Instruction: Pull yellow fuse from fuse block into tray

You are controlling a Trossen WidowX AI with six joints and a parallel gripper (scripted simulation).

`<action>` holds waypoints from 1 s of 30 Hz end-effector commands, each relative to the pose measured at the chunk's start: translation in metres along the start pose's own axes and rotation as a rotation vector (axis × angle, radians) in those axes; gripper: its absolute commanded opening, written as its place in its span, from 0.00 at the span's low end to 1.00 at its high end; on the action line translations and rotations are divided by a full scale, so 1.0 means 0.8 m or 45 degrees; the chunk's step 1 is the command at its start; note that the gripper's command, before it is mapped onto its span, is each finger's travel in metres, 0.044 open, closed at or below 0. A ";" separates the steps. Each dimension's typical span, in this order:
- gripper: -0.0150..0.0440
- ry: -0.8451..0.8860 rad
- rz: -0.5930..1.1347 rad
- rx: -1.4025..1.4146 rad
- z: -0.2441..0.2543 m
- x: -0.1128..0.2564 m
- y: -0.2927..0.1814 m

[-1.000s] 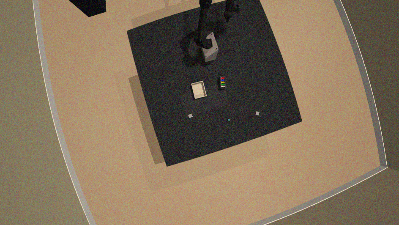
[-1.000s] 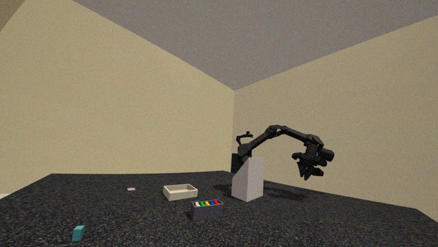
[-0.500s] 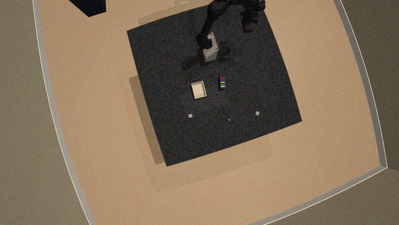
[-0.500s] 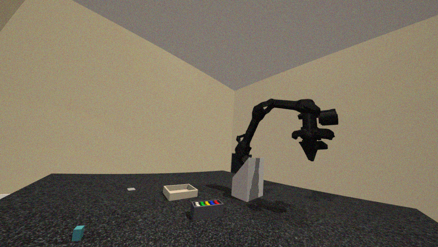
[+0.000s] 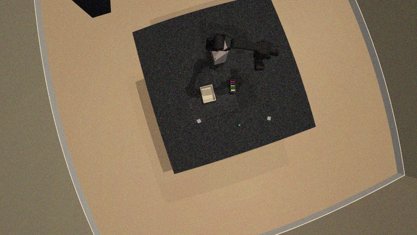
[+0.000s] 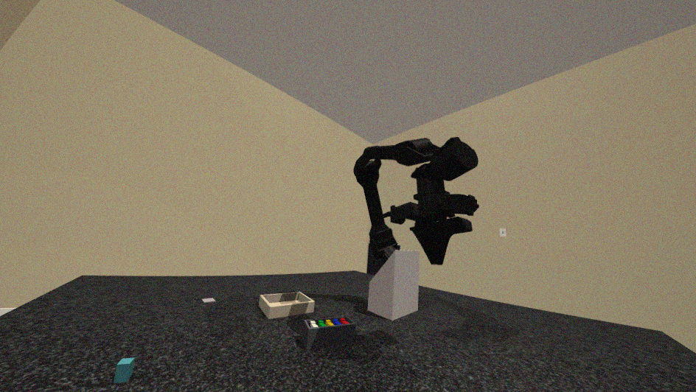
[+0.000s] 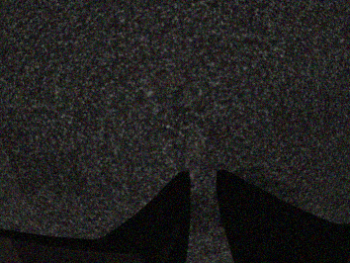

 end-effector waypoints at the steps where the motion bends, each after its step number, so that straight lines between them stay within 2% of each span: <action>1: 0.36 0.003 0.018 -0.004 -0.064 -0.025 -0.024; 11: 0.36 0.022 0.180 -0.046 -0.207 -0.117 -0.148; 14: 0.36 0.025 0.197 -0.048 -0.212 -0.122 -0.164; 30: 0.36 0.025 0.197 -0.048 -0.212 -0.135 -0.166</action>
Point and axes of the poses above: the point midway between the two fingers, 35 mm back from their tips, its own x axis back along the fingers, its own z axis across the jaws, y = z × x, the point moved 2 cm from there along x, back along the fingers, and after that the axes turned 11 degrees about -x, right-handed, at the moved point
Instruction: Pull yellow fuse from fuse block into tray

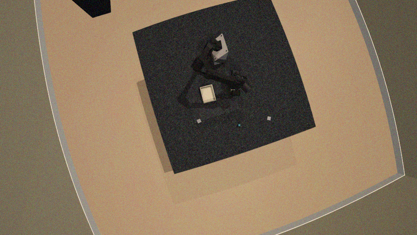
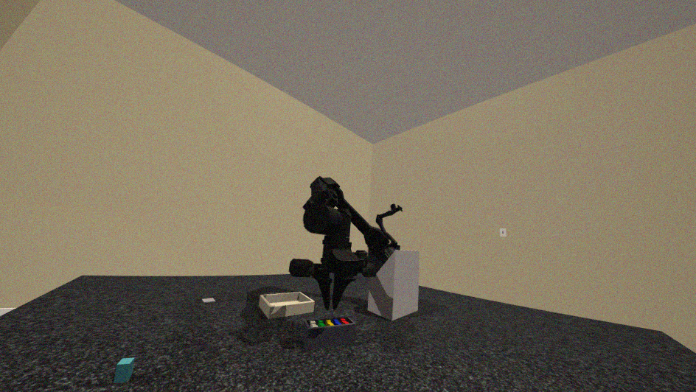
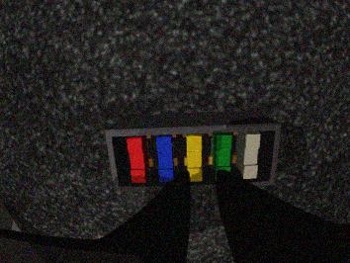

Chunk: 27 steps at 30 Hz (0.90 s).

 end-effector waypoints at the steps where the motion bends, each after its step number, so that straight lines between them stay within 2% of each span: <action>1: 0.36 -0.003 0.005 0.011 0.002 -0.005 -0.001; 27: 0.36 -0.003 0.007 0.011 0.002 -0.030 -0.004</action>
Point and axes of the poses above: the point midway between the two fingers, 35 mm back from their tips, its own x axis back along the fingers, its own z axis across the jaws, y = z × x, the point moved 2 cm from there along x, back along the fingers, and after that the axes turned 11 degrees about -x, right-handed, at the moved point
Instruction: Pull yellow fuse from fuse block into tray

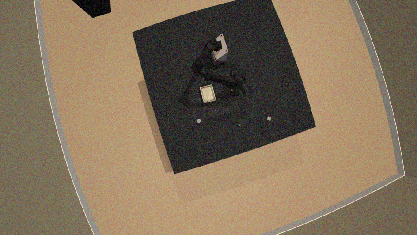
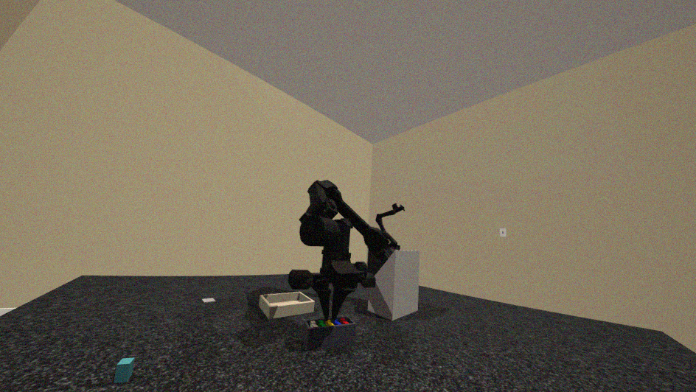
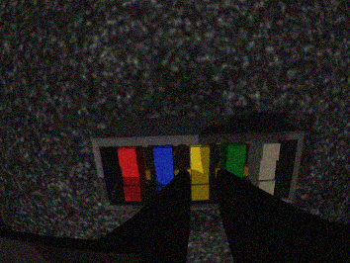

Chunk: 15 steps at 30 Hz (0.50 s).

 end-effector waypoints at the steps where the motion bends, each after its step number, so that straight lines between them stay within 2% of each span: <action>1: 0.36 -0.003 0.004 0.009 0.001 -0.001 0.000; 15: 0.36 -0.003 0.004 0.009 0.001 -0.013 -0.001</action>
Point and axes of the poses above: the point midway between the two fingers, 35 mm back from their tips, its own x axis back along the fingers, its own z axis across the jaws, y = z × x, the point moved 2 cm from there along x, back along the fingers, and after that the axes turned 11 degrees about -x, right-handed, at the moved point
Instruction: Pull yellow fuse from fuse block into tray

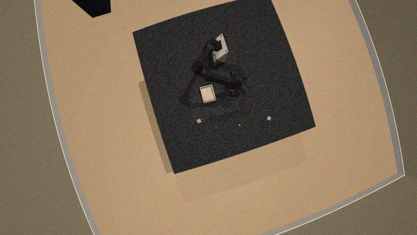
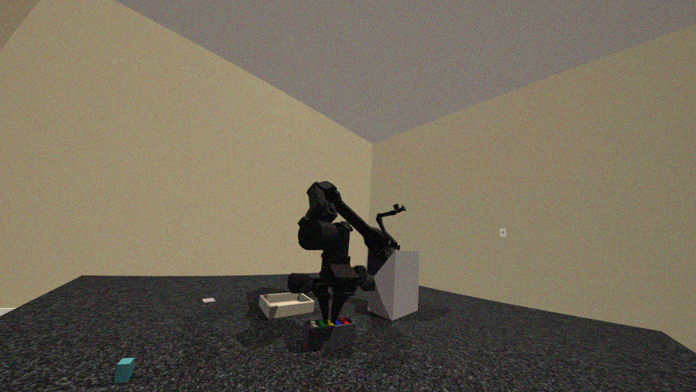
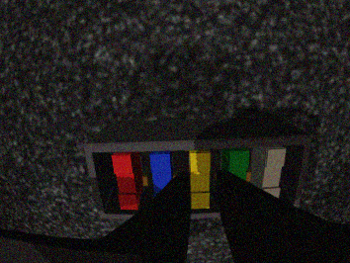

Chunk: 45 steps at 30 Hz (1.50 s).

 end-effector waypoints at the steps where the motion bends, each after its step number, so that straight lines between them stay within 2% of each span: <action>1: 0.36 -0.002 0.005 0.011 0.002 -0.004 0.000; 4: 0.36 -0.002 0.005 0.011 0.002 -0.004 0.000; 14: 0.25 0.001 0.002 0.001 0.001 -0.003 0.000; 45: 0.25 0.001 0.001 0.004 0.000 0.013 0.001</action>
Point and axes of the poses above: the point midway between the two fingers, 35 mm back from their tips, its own x axis back along the fingers, its own z axis across the jaws, y = z × x, the point moved 2 cm from there along x, back along the fingers, and after that the axes turned 11 degrees about -x, right-handed, at the moved point
